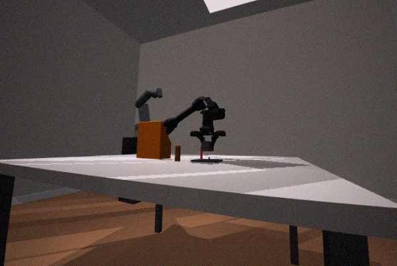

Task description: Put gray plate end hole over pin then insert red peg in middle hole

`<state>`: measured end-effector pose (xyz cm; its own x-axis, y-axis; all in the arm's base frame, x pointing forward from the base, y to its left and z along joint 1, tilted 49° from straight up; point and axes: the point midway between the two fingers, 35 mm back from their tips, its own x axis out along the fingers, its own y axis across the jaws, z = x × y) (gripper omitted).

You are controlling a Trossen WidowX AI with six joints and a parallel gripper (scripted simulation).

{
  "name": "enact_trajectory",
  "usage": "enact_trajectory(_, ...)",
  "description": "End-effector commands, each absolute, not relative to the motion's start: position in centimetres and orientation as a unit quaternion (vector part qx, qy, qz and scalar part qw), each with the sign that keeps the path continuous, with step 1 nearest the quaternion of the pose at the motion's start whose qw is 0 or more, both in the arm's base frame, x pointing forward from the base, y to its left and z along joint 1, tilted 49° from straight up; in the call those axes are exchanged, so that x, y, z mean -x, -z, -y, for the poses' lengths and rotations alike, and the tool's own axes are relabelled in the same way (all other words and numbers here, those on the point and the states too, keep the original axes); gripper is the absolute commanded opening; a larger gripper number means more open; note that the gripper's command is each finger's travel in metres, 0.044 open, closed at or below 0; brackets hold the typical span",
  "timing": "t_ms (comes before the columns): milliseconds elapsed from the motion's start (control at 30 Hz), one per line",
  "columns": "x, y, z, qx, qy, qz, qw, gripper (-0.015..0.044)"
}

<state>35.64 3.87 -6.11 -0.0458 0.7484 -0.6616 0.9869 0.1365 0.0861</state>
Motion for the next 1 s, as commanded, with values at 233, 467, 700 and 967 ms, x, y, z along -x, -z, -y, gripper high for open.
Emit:
enact_trajectory(233, -35.6, 6.2, -3.9, -0.625, 0.205, -0.694, 0.293, 0.0)
enact_trajectory(467, -35.6, 6.2, -3.9, -0.625, 0.205, -0.694, 0.293, 0.0)
enact_trajectory(700, -35.5, 6.5, -4.1, -0.625, 0.205, -0.694, 0.293, 0.0)
enact_trajectory(967, -35.4, 7.3, -5.1, -0.625, 0.205, -0.694, 0.293, 0.0)
